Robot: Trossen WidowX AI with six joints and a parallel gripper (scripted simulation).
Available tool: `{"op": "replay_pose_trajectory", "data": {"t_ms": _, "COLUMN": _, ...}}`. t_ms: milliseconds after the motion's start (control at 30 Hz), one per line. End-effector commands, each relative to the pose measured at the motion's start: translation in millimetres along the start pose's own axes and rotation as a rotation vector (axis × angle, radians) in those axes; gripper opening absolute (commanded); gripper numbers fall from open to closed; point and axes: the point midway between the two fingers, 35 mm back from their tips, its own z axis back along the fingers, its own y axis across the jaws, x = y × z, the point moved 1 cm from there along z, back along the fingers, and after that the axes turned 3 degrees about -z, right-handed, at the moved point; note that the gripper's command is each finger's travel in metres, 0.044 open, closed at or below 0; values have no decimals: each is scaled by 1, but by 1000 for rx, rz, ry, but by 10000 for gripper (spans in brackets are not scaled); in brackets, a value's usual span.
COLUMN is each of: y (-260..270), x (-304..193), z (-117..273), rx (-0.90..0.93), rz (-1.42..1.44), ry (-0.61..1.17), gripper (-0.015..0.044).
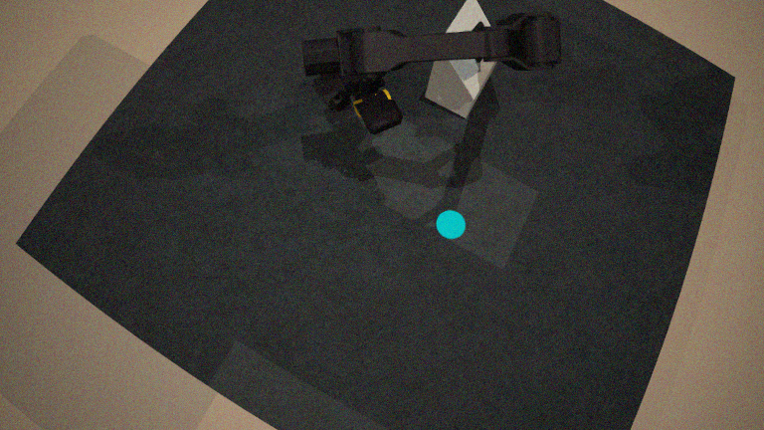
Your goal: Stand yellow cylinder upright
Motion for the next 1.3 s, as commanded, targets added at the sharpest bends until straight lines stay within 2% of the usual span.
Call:
{"op": "replay_pose_trajectory", "data": {"t_ms": 0, "y": 12, "x": 3, "z": 6, "rx": -1, "rz": 8, "ry": -16, "gripper": 105}}
{"op": "replay_pose_trajectory", "data": {"t_ms": 1267, "y": 122, "x": -14, "z": 20, "rx": -15, "rz": 86, "ry": -33, "gripper": 105}}
